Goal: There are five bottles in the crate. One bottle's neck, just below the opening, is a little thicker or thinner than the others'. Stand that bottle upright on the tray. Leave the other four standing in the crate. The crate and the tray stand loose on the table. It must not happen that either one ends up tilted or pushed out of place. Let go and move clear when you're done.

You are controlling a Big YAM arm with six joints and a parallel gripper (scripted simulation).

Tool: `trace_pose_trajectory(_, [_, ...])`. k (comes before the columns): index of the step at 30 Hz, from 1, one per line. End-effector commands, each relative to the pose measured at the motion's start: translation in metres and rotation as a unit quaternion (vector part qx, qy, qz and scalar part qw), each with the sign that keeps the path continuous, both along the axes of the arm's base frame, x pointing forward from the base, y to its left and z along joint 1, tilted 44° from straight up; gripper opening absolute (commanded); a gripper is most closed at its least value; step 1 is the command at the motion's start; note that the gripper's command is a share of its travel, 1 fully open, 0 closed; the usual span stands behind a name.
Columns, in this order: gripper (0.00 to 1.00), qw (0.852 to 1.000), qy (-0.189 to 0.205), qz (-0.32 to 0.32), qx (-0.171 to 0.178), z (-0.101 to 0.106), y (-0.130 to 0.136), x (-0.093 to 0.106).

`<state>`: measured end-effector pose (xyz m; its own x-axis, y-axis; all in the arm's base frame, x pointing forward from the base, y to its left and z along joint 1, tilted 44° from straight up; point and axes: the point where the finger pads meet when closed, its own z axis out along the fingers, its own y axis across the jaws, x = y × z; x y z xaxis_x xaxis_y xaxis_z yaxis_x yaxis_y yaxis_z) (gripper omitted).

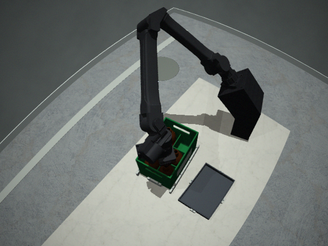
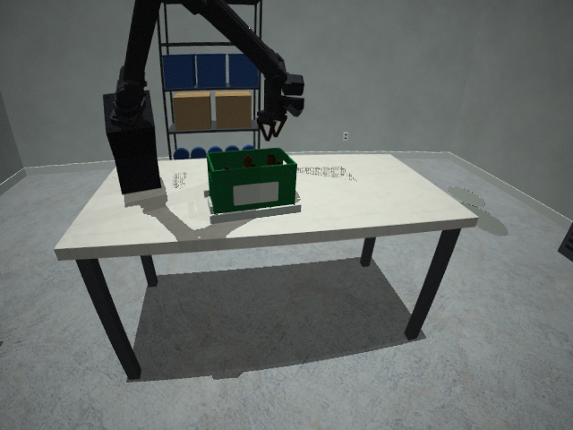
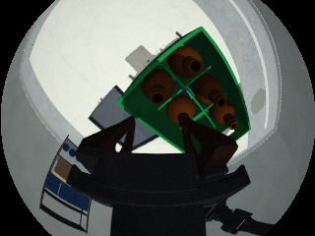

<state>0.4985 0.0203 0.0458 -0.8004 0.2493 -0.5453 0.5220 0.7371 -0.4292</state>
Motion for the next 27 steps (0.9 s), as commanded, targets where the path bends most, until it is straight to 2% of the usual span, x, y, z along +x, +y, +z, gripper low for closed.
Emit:
trace_pose_trajectory(1, [0.61,1.0,-0.014,0.002,0.004,0.0064,0.0124,0.0089])
trace_pose_trajectory(27, [0.61,1.0,-0.013,0.001,0.004,0.0048,0.0108,0.0075])
